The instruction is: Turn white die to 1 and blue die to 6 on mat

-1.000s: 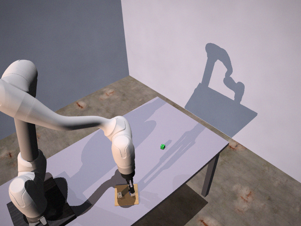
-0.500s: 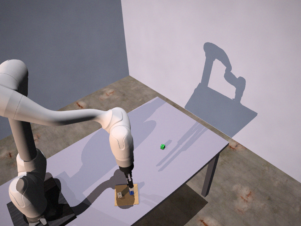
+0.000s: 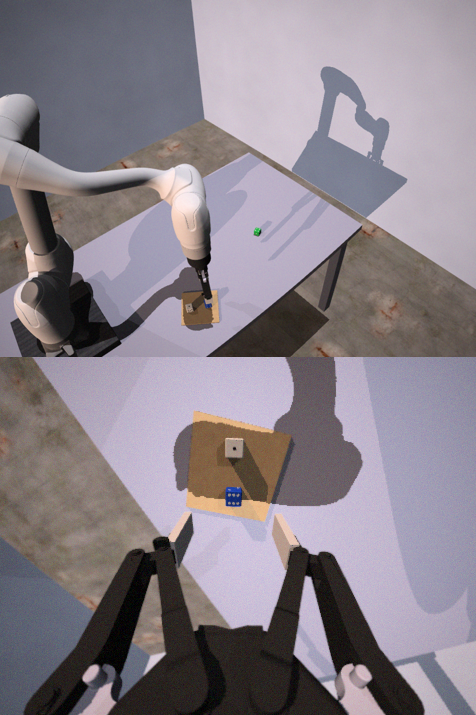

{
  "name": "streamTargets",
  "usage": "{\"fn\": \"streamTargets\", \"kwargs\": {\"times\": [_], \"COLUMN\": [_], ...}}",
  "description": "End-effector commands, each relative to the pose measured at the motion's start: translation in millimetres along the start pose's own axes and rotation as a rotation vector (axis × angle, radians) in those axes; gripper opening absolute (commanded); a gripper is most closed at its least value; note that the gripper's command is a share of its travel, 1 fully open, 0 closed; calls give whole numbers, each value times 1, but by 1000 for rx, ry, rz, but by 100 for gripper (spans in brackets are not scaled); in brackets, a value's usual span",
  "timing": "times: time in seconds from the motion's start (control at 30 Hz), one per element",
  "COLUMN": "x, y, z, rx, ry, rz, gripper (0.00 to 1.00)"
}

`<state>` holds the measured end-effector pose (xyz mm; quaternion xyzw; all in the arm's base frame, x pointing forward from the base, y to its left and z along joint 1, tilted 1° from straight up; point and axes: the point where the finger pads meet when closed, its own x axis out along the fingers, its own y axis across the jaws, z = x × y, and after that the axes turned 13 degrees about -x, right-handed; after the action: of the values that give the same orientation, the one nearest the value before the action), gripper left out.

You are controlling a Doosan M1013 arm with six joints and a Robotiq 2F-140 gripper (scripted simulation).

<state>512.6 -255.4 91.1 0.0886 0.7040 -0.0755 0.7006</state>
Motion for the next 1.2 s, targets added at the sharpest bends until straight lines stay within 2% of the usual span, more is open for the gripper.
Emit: {"fn": "streamTargets", "kwargs": {"times": [0.0, 0.63, 0.93, 1.0, 1.17], "x": [0, -3, -31, -31, -52], "y": [0, 0, 0, 0, 0], "z": [0, 0, 0, 0, 0], "rx": [0, 0, 0, 0, 0], "ry": [0, 0, 0, 0, 0], "rz": [0, 0, 0, 0, 0], "gripper": [100, 100, 100, 100, 100]}}
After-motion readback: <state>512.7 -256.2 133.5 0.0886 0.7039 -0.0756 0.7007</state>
